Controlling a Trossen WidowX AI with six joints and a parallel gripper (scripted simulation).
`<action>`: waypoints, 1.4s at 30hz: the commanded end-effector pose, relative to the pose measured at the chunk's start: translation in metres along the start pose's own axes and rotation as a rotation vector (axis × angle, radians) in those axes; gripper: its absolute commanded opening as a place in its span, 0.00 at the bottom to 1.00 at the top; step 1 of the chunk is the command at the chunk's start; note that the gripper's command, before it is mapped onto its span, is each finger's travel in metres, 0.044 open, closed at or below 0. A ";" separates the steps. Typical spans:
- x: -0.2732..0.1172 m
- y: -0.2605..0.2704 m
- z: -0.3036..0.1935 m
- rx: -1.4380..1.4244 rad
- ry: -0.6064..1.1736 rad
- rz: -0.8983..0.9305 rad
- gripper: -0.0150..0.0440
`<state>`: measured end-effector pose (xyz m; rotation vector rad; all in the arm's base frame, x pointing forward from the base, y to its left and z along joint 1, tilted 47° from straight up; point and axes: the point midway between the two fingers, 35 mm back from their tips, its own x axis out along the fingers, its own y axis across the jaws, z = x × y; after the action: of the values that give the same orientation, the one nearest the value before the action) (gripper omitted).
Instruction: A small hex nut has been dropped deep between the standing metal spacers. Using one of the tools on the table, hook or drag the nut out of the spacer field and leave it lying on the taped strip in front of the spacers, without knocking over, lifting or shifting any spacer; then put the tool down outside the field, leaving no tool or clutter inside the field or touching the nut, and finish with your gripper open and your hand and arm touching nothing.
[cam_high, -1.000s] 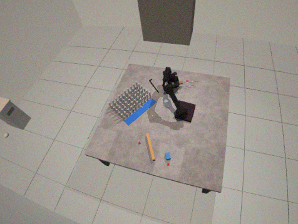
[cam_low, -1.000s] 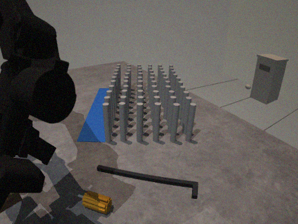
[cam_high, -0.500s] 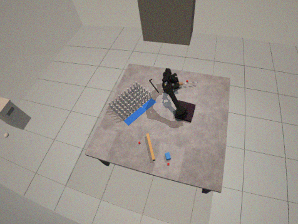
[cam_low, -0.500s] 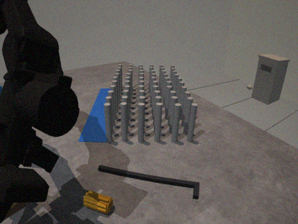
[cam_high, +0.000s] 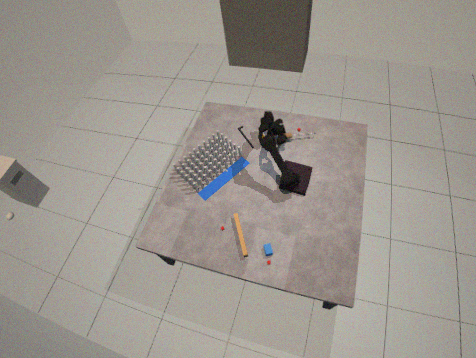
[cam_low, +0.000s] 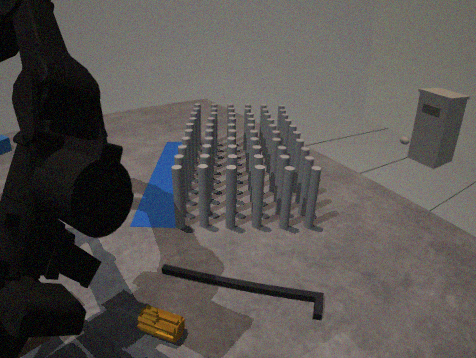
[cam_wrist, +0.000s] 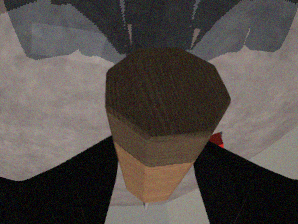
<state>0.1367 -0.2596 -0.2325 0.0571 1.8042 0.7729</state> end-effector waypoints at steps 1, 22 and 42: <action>0.003 0.000 0.002 0.006 -0.002 -0.005 0.25; 0.022 0.007 0.013 0.006 -0.002 -0.003 0.25; 0.031 0.012 0.018 -0.001 -0.001 0.002 0.57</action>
<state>0.1367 -0.2284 -0.2561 0.0591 1.8036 0.7757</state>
